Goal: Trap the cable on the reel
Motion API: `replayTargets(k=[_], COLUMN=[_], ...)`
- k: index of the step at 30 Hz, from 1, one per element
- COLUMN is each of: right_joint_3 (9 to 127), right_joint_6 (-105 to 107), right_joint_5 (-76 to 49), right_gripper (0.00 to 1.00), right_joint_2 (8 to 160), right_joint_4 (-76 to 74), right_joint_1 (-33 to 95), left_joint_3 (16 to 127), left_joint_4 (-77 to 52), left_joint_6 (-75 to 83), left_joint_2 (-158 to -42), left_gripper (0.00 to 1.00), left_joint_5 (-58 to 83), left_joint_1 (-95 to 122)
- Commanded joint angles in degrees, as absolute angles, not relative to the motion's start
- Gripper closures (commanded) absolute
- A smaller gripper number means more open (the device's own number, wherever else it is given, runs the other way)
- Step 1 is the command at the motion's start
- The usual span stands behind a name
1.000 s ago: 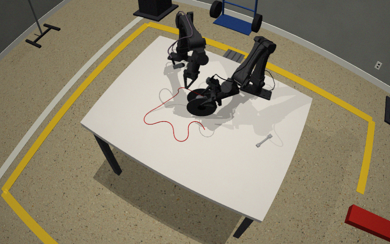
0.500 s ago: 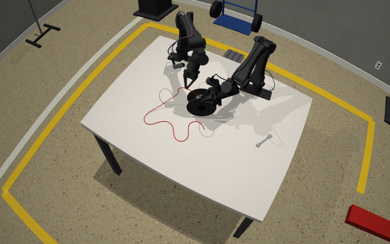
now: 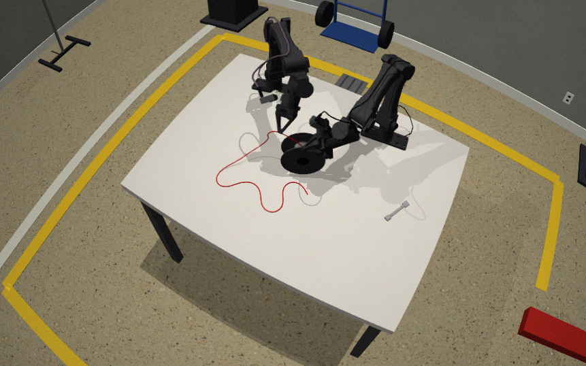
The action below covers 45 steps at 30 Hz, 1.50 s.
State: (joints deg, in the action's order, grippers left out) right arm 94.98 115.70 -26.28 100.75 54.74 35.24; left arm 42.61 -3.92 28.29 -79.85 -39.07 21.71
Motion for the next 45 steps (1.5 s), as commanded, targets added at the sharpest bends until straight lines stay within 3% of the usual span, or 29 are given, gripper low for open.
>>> replayTargets(k=[1, 11, 28, 45], right_joint_3=[97.9, 97.9, 97.9, 99.6], right_joint_6=[115.7, 115.7, 115.7, 114.0], right_joint_5=[-27.5, -27.5, -27.5, -24.7], right_gripper=[1.0, 1.0, 0.7, 0.7], right_joint_2=[100.6, 100.9, 100.9, 97.9], right_joint_4=[55.8, 55.7, 55.7, 57.6], right_joint_1=[35.4, 35.3, 35.3, 30.8], left_joint_3=[44.5, 44.8, 45.0, 45.1], left_joint_4=[-4.5, -4.4, -4.0, -4.0], left_joint_6=[27.7, 27.7, 27.7, 27.7], left_joint_2=[-78.4, -78.6, -78.4, -78.4], left_gripper=[1.0, 1.0, 1.0, 1.0], left_joint_5=[-39.7, -39.7, -39.7, -39.7], left_joint_1=[21.9, 22.1, 22.1, 22.1])
